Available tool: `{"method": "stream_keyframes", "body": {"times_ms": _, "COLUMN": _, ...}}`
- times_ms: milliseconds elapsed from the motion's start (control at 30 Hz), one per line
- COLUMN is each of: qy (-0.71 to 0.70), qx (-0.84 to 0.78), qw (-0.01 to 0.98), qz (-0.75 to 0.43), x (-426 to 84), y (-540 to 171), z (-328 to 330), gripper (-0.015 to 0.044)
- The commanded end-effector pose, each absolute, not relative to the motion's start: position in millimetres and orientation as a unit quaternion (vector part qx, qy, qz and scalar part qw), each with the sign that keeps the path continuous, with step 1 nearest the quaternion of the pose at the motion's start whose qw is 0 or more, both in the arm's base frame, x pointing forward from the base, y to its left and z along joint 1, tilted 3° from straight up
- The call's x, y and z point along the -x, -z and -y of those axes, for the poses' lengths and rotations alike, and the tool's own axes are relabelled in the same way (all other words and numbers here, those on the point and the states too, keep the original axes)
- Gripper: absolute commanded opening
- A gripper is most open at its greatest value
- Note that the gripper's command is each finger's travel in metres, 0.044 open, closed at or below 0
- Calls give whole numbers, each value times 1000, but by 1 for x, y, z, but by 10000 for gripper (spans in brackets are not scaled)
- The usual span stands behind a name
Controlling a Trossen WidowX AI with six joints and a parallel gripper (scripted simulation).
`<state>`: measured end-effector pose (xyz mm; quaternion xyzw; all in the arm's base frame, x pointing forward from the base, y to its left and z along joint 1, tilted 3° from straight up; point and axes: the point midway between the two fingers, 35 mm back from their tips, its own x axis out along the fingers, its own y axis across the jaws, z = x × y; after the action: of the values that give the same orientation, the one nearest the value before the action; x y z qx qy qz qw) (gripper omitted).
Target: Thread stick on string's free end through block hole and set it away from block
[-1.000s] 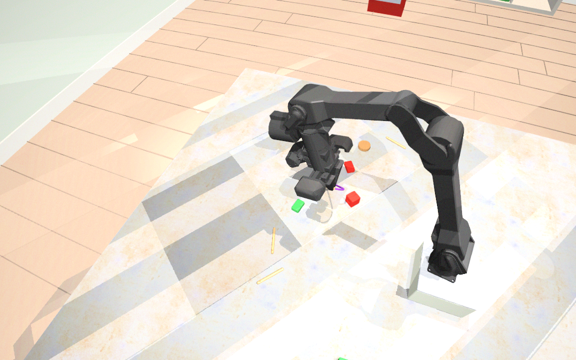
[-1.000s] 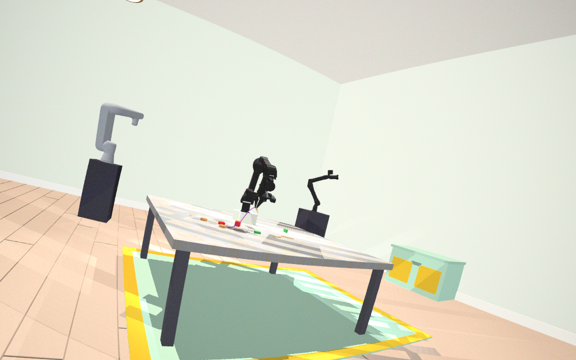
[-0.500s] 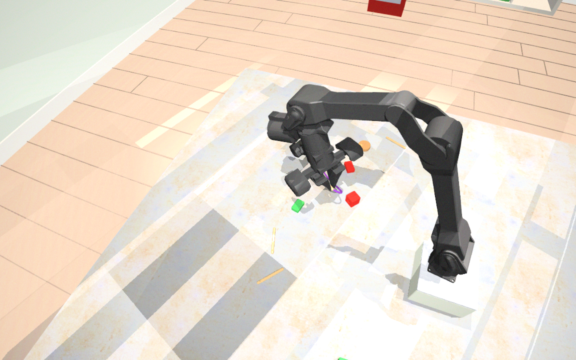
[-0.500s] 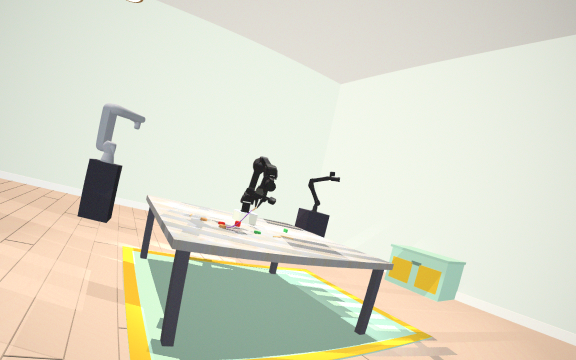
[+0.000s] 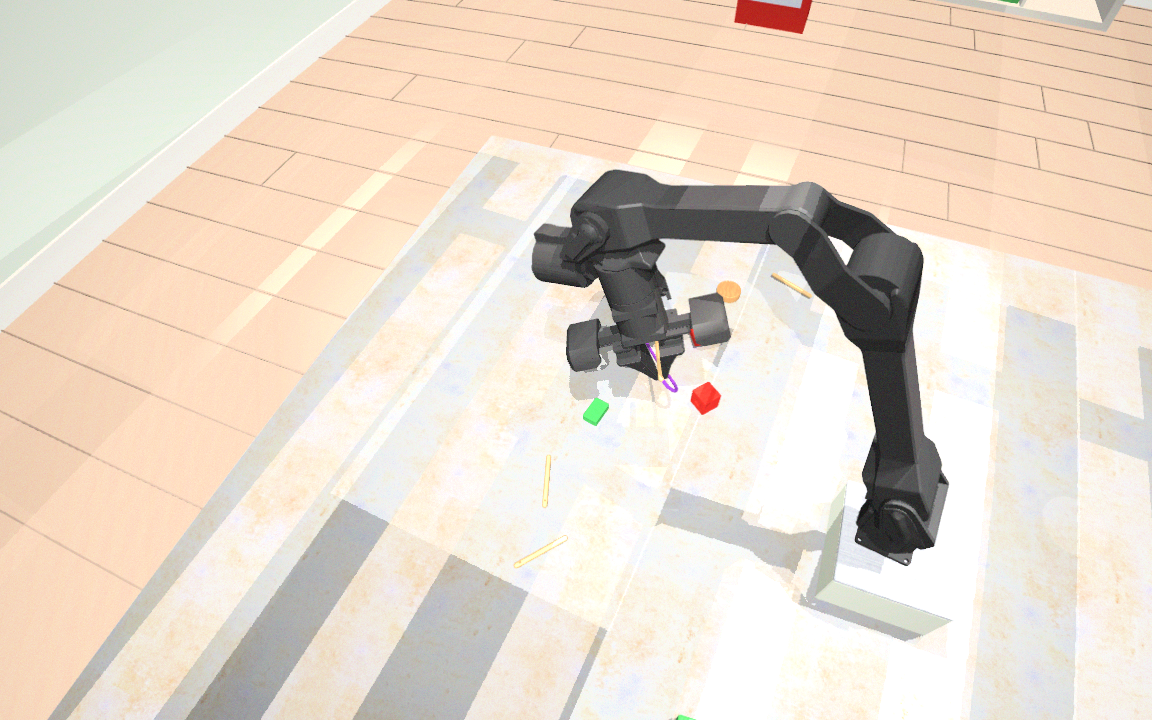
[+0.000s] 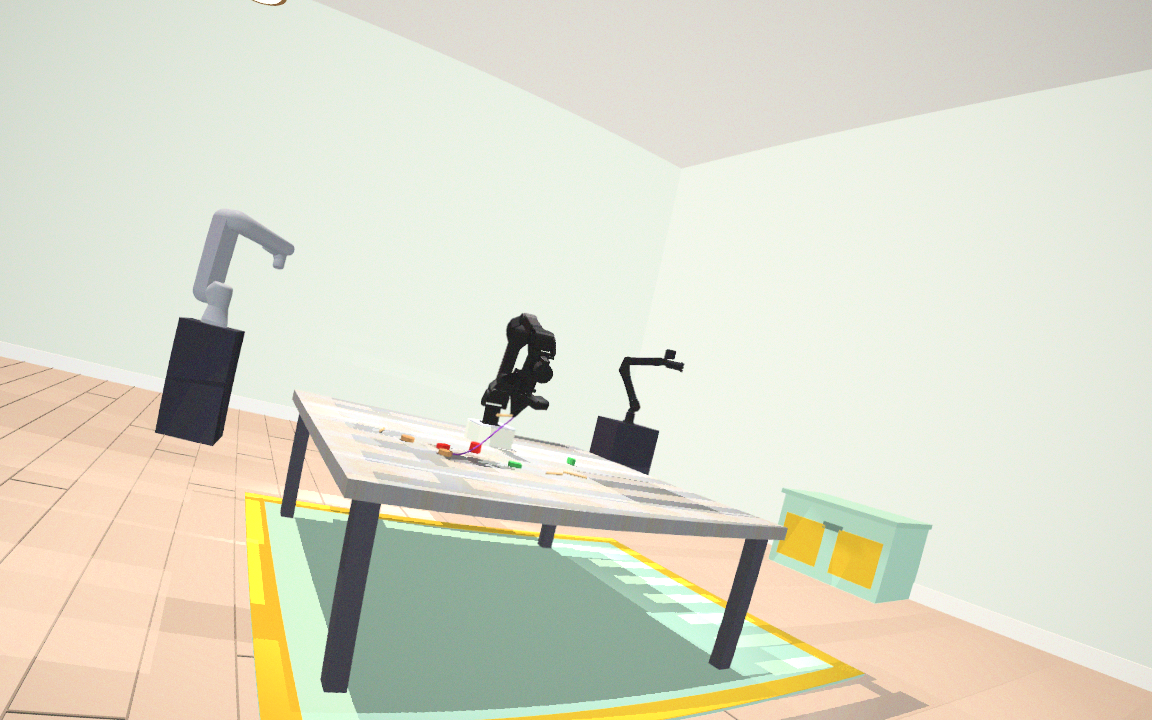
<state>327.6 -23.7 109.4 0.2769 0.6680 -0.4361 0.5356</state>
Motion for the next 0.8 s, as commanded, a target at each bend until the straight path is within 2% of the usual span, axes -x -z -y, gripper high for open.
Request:
{"method": "stream_keyframes", "body": {"times_ms": 0, "qy": 479, "qx": -309, "qw": 519, "qz": -637, "x": -329, "y": -110, "z": 24, "gripper": 0}}
{"method": "stream_keyframes", "body": {"times_ms": 767, "qy": 689, "qx": -482, "qw": 365, "qz": -399, "x": -331, "y": -110, "z": 22, "gripper": 0}}
